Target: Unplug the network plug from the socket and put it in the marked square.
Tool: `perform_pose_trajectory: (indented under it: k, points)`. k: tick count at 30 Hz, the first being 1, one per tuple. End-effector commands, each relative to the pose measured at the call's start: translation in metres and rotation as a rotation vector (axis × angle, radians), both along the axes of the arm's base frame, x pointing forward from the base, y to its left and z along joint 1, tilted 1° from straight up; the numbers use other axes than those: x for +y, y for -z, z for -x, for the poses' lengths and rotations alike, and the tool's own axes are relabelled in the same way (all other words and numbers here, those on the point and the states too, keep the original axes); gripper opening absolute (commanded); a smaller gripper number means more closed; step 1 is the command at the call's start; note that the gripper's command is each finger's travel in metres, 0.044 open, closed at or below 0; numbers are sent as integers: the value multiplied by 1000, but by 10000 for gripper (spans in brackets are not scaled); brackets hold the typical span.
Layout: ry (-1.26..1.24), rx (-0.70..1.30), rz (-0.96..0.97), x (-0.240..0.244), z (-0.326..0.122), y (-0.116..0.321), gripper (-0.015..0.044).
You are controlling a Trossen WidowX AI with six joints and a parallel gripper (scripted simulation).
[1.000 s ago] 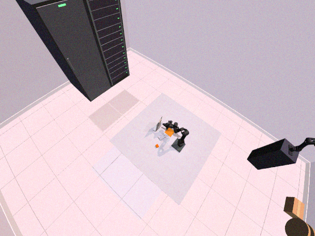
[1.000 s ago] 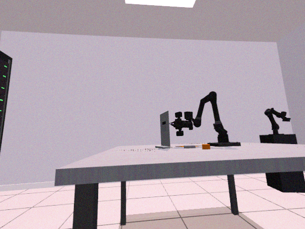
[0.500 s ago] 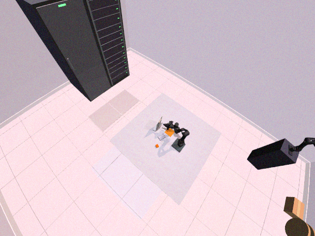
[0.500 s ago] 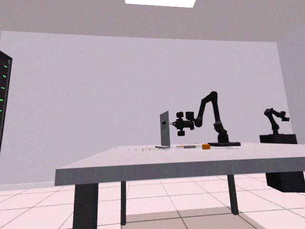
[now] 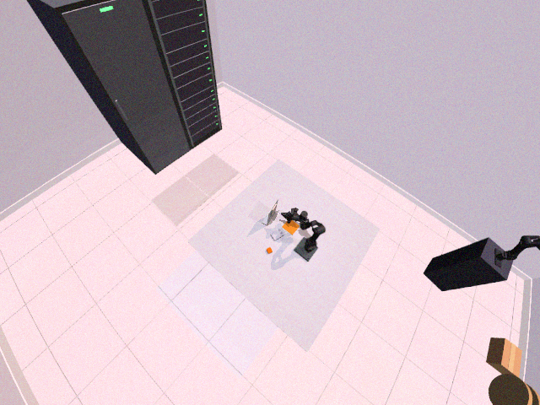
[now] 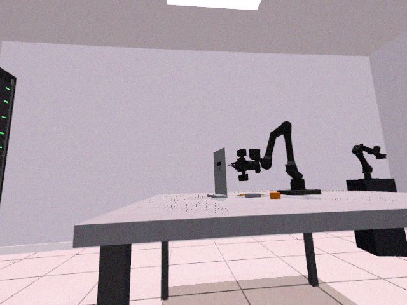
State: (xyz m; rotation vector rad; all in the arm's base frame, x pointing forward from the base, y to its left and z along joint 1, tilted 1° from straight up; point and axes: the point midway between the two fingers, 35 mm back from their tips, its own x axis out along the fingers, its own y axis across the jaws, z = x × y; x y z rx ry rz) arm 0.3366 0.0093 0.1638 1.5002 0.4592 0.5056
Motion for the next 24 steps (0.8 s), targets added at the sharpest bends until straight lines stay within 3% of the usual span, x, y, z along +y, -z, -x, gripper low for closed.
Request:
perform_pose_trajectory:
  k: [1, 24]
  points:
    - [-4, -5, 1, -1, 3, -1, 0]
    - [-2, -5, 3, -5, 14, -33, 0]
